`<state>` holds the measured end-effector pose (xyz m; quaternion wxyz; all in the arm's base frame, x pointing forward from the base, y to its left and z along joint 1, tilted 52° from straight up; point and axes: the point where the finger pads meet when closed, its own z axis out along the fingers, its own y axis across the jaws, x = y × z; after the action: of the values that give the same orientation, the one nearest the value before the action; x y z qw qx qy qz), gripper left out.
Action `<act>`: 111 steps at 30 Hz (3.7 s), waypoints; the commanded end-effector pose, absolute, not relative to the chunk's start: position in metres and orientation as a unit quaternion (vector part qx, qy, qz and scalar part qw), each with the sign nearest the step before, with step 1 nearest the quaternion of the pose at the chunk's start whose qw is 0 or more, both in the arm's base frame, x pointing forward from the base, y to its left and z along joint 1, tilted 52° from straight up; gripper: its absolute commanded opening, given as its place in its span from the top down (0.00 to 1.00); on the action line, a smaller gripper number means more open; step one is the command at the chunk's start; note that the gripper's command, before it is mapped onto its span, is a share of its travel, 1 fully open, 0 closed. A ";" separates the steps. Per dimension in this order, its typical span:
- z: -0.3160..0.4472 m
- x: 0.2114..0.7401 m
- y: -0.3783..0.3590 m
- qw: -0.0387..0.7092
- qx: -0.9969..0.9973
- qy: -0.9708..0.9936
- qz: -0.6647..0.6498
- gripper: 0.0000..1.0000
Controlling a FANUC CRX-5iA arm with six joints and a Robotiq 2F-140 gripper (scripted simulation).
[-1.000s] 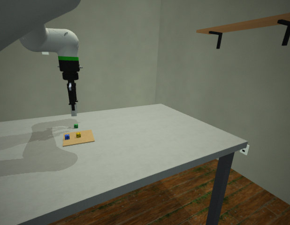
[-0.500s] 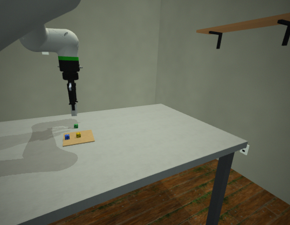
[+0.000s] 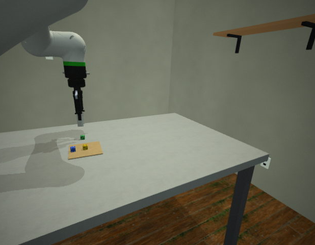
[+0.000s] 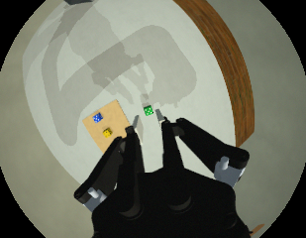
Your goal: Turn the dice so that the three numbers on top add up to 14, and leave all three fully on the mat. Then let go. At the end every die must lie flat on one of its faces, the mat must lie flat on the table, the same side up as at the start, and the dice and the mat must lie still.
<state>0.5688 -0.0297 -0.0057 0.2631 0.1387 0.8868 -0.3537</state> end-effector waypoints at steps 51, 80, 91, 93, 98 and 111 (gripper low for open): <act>-0.037 0.588 -0.065 0.263 0.139 0.887 -0.354 0.79; -0.037 0.588 -0.065 0.263 0.139 0.887 -0.354 0.79; -0.037 0.588 -0.065 0.263 0.139 0.887 -0.354 0.79; -0.037 0.588 -0.065 0.263 0.139 0.887 -0.354 0.79; -0.038 0.588 -0.066 0.263 0.139 0.887 -0.354 0.79; -0.046 0.593 -0.076 0.263 0.139 0.887 -0.354 0.79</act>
<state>0.5920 -0.0738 -0.0442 0.2631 0.1387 0.8868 -0.3537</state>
